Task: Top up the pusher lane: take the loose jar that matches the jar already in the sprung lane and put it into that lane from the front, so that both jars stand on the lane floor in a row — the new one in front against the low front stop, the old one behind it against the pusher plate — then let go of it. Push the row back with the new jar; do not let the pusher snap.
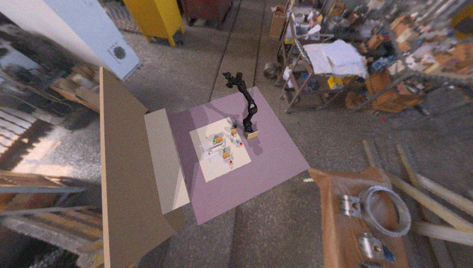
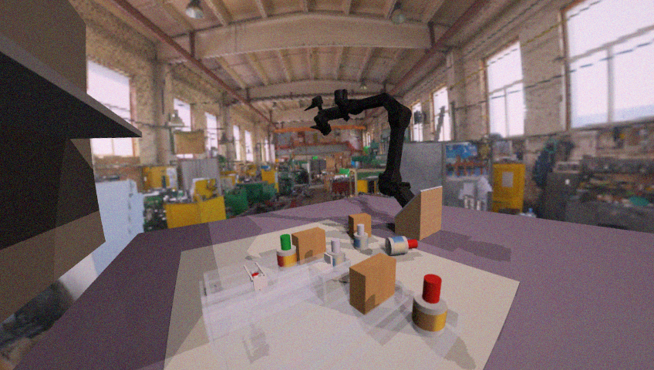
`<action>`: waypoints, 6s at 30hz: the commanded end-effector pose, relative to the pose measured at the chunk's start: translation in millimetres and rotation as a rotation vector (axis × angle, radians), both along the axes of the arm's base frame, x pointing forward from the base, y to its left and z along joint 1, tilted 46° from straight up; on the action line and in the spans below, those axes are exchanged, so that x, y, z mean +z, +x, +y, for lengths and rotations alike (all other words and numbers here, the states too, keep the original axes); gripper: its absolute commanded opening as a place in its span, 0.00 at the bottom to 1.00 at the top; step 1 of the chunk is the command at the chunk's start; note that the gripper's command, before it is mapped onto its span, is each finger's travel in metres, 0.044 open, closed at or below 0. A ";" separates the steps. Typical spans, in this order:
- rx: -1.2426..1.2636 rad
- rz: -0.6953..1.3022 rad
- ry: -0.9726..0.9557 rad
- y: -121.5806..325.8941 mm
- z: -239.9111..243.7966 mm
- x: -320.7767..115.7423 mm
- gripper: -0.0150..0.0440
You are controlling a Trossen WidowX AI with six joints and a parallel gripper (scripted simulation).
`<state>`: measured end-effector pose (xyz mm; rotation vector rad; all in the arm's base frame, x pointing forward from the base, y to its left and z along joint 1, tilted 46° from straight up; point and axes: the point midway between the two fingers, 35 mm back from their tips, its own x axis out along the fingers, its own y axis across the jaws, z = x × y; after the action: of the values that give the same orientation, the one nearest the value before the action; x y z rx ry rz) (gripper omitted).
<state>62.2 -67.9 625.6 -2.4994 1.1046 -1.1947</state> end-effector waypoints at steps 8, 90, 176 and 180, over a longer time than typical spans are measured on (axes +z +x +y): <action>0.296 -0.203 0.686 56.8 -141.0 -104.4 1.00; -0.503 0.905 1.252 150.3 6.1 -627.0 1.00; -0.571 -0.791 1.526 235.6 62.8 -624.9 0.25; -0.571 -0.791 1.526 235.6 62.8 -624.9 0.25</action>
<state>294.5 -5.0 0.7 -0.5543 1.5613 -0.6855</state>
